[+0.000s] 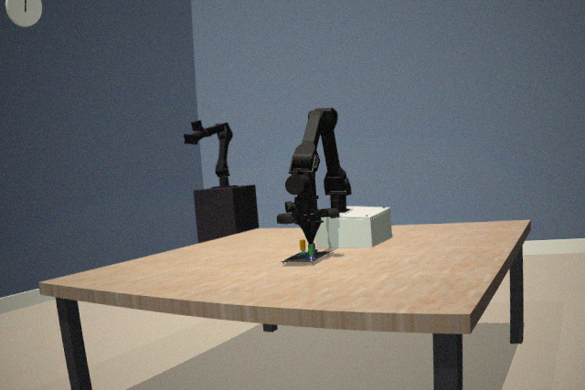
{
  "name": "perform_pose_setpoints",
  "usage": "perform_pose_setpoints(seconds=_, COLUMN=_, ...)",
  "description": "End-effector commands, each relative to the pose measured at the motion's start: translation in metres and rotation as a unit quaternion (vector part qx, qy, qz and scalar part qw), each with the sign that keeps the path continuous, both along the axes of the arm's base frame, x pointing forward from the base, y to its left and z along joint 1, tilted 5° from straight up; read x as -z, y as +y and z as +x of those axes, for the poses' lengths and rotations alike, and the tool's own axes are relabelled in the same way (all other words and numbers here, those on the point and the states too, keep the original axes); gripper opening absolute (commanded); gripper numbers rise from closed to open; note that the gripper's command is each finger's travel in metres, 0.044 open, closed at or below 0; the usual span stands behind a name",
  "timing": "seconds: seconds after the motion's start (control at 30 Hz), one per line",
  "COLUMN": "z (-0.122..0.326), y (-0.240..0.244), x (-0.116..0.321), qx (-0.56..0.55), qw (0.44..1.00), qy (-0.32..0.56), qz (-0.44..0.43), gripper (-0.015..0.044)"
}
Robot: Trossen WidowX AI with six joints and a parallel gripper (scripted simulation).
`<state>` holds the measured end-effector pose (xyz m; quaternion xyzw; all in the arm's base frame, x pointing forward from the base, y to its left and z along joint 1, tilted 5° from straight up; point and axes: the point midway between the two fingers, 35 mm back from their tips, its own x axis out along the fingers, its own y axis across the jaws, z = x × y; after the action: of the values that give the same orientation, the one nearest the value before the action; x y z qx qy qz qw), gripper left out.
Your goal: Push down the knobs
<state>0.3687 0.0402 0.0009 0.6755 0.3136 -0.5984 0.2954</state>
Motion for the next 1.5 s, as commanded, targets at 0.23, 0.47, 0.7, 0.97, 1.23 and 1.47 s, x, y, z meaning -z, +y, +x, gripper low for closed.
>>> perform_pose_setpoints(seconds=0.23, z=0.001, y=0.000, x=-0.003, qx=0.001, qw=1.000, qy=0.002, qz=0.000, gripper=0.0000)
perform_pose_setpoints(seconds=0.47, z=0.000, y=-0.001, x=-0.014, qx=0.001, qw=1.000, qy=0.002, qz=0.000, gripper=0.0000)
perform_pose_setpoints(seconds=0.7, z=-0.003, y=-0.001, x=-0.016, qx=0.001, qw=1.000, qy=0.005, qz=-0.001, gripper=0.0026)
perform_pose_setpoints(seconds=0.97, z=-0.005, y=-0.002, x=-0.017, qx=0.001, qw=1.000, qy=0.005, qz=-0.001, gripper=0.0236)
perform_pose_setpoints(seconds=1.23, z=-0.097, y=-0.026, x=-0.036, qx=0.000, qw=1.000, qy=0.008, qz=-0.002, gripper=0.0440)
perform_pose_setpoints(seconds=1.47, z=-0.169, y=-0.036, x=-0.029, qx=0.001, qw=1.000, qy=0.010, qz=-0.002, gripper=0.0440)
